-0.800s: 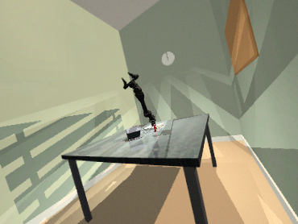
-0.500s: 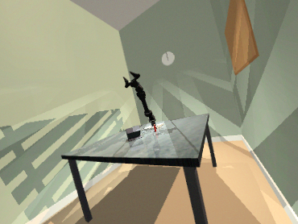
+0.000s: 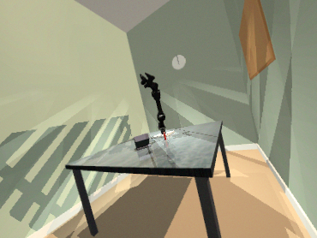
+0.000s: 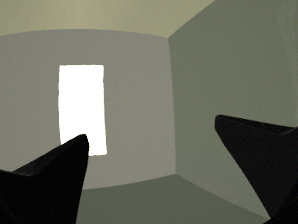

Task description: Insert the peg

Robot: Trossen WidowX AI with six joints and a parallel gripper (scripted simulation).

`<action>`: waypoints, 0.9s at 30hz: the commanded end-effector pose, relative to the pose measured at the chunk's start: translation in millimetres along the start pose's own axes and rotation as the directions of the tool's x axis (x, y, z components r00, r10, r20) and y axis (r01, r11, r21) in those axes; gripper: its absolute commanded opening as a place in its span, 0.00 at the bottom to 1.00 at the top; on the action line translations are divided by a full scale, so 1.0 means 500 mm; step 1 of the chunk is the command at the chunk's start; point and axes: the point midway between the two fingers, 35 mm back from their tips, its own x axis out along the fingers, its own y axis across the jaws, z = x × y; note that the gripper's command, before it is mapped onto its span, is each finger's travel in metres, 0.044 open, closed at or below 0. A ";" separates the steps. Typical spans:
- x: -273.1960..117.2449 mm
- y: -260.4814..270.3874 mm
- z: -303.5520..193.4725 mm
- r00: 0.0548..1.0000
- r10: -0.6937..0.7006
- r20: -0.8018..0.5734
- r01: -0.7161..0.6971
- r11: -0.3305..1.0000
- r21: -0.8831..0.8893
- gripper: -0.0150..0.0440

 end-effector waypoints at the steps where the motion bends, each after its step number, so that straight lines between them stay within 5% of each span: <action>1: 0.000 0.044 0.003 0.999 0.031 0.016 -0.032 0.994 0.102 1.00; 27: 0.006 0.290 0.078 0.982 0.053 0.182 -0.153 0.789 0.595 1.00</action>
